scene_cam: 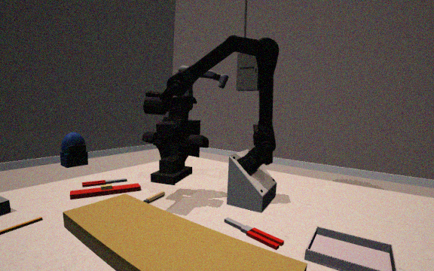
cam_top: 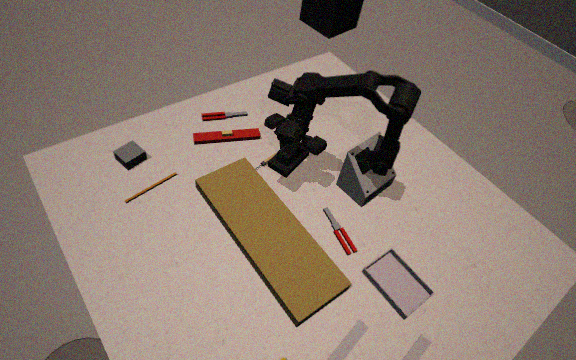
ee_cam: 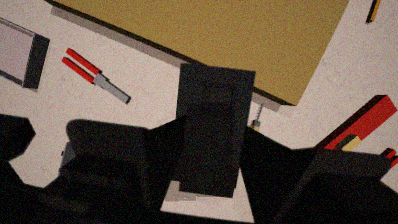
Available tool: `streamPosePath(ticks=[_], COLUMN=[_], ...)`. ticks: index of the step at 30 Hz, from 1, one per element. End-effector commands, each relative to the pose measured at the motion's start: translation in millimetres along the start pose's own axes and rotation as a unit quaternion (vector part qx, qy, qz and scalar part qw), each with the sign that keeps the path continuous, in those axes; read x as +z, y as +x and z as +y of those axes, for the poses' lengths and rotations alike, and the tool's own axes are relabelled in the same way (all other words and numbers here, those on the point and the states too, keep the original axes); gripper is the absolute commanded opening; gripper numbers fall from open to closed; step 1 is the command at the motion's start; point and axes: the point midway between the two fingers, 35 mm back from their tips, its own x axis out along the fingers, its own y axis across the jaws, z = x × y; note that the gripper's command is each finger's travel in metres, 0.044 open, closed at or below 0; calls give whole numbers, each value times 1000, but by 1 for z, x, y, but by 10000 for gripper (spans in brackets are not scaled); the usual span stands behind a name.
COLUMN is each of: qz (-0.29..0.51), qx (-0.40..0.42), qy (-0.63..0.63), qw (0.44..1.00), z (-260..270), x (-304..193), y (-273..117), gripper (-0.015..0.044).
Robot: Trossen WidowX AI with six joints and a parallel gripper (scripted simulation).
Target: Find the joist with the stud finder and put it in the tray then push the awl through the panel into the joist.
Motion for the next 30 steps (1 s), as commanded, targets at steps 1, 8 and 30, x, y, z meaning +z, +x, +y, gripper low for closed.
streamPosePath(ticks=[1,8,30], qz=[1,3,-2], qx=[-9,-19,-43], qy=[8,37,121], qw=[1000,999,992], z=[-12,-36,-93], x=[11,34,111], y=[-4,-4,10], gripper=[0,0,0])
